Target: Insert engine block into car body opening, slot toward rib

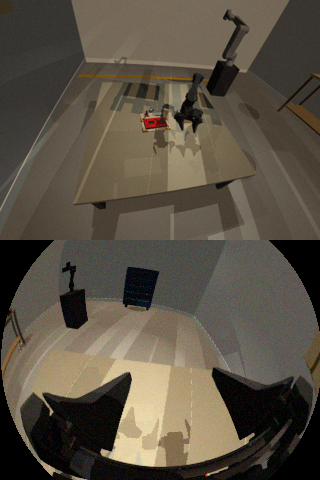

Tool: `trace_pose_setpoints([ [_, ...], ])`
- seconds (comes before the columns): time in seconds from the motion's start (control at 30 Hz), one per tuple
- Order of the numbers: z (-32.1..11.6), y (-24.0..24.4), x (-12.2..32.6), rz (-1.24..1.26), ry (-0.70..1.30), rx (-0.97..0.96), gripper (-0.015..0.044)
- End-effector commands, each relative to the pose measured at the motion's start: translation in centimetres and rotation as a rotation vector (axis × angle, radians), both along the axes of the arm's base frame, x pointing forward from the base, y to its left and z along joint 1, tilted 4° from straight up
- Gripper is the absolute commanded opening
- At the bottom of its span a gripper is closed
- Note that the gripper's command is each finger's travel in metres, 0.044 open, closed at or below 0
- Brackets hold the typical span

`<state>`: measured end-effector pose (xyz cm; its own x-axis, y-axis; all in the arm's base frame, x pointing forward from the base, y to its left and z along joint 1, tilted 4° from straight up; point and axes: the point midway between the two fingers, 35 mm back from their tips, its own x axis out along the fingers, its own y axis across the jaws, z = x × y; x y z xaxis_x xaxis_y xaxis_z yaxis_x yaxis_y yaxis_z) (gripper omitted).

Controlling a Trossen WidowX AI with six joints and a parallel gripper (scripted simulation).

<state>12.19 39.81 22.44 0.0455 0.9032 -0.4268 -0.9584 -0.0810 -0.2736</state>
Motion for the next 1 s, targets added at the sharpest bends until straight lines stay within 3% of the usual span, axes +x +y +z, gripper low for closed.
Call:
trace_pose_setpoints([
  [0.0,-0.7,-0.6,2.0,-0.088,0.071,-0.030,0.0440],
  [0.97,-6.4,-8.7,14.8,-0.812,0.643,-0.142,0.0440],
])
